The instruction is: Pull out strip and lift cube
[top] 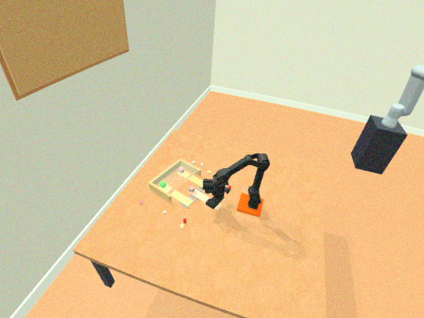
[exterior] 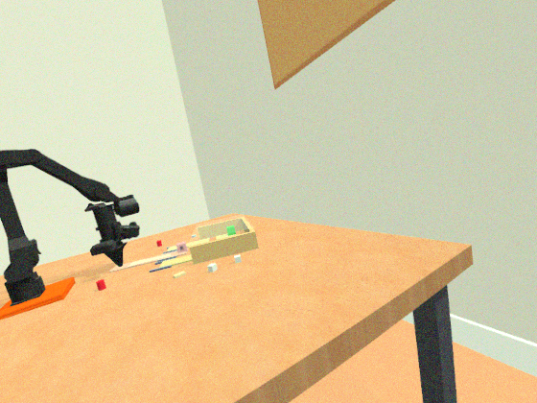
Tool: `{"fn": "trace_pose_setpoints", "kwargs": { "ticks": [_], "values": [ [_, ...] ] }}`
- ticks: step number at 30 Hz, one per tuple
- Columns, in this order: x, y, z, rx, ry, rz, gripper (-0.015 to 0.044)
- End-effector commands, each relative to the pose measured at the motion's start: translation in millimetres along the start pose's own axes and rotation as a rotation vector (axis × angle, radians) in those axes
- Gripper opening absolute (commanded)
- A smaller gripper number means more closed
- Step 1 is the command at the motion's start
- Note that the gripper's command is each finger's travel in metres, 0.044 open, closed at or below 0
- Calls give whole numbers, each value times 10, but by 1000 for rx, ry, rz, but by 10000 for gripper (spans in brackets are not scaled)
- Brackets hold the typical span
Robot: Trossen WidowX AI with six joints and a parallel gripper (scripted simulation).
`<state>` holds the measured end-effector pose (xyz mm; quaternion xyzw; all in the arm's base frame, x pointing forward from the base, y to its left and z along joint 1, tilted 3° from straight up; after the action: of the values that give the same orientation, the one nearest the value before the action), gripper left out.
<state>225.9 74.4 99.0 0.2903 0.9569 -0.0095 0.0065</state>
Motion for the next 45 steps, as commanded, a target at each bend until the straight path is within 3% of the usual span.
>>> {"fn": "trace_pose_setpoints", "kwargs": {
  "ticks": [1,5,9,26,45],
  "values": [
    [-3,3,-23,1,1,0,0],
    [-33,18,-400,9,19,2,0],
    [-33,17,-424,10,20,2,0],
    [-697,211,-471,8,14,-64,440],
    [-1379,413,-562,7,8,-64,440]
  ]
}}
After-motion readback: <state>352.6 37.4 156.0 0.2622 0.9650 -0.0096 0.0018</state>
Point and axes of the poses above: the point midway between the two fingers, 35 mm back from their tips, its own z axis out along the fingers, its own y axis across the jaws, x = y × z, the point moved 8 cm from there along -z, back along the fingers, and after that the axes turned 15 degrees about z, right-handed, at the moved point
